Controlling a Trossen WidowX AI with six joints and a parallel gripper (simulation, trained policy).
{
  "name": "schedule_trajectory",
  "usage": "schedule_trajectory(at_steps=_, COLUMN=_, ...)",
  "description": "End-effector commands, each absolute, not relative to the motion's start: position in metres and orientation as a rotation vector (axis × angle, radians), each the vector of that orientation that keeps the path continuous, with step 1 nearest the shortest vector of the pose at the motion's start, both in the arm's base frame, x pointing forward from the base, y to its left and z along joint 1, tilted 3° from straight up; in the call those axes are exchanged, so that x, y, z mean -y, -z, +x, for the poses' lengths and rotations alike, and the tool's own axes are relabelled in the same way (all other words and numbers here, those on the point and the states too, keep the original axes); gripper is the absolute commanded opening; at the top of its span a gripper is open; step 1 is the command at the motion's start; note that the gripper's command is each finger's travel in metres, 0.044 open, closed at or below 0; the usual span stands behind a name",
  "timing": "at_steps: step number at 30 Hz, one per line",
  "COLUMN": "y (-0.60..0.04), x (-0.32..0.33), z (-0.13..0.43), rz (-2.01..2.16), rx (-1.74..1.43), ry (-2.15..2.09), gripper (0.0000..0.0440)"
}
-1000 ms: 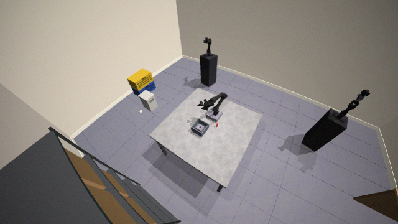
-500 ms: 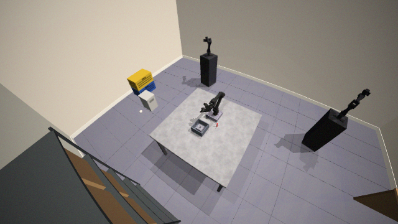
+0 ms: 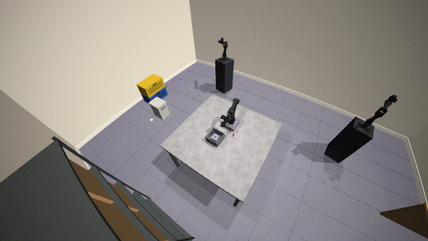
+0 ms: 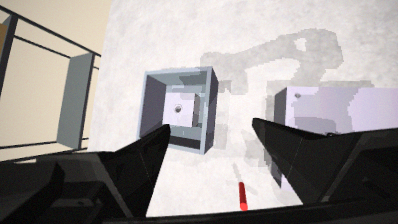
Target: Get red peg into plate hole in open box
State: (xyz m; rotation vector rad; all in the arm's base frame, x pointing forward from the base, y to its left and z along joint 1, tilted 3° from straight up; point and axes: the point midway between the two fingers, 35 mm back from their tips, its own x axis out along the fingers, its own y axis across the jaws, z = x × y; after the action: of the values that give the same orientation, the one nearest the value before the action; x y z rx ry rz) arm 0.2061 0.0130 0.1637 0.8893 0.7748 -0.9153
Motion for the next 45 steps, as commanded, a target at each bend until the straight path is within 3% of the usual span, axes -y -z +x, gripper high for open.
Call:
schedule_trajectory(at_steps=1, y=-0.155, x=-0.031, z=0.198, rz=0.809, rx=-0.900, ry=0.861, gripper=0.0440)
schedule_trajectory(at_steps=20, y=-0.098, x=-0.113, z=0.141, rz=0.468, rx=-1.396, ry=0.655, gripper=0.0440)
schedule_trajectory(at_steps=42, y=-0.006, x=-0.152, z=0.136, rz=0.402, rx=-1.469, ry=0.517, gripper=0.0440)
schedule_trajectory(at_steps=45, y=0.003, x=-0.153, z=0.137, rz=0.395, rx=-1.475, ry=0.506, gripper=0.0414)
